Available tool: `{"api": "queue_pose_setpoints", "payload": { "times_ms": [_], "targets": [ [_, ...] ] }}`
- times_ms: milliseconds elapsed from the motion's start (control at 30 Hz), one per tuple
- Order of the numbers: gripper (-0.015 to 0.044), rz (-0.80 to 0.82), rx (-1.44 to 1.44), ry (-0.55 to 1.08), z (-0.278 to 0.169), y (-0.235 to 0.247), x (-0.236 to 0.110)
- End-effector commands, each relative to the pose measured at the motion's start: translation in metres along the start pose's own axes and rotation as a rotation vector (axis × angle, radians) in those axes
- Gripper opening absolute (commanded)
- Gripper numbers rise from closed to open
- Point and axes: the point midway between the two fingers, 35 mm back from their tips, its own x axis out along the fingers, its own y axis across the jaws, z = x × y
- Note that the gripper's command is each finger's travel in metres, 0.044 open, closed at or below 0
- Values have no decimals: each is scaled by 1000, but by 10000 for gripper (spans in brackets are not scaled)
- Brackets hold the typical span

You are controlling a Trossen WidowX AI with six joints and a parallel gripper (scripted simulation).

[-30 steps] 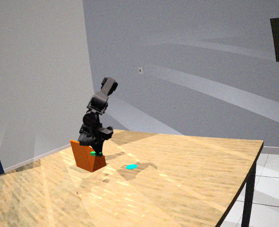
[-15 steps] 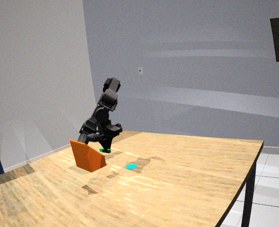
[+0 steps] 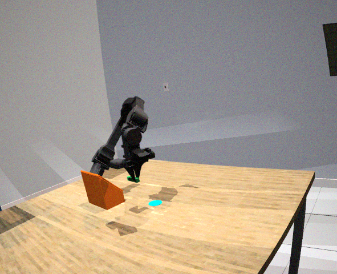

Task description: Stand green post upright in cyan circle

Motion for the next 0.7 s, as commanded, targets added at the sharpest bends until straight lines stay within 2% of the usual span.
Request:
{"api": "queue_pose_setpoints", "payload": {
  "times_ms": [0, 667],
  "targets": [
    [23, 7, 53, -3, -1, 16, -2],
    [23, 34, 268, 11, -14, 79, -5]
  ]
}}
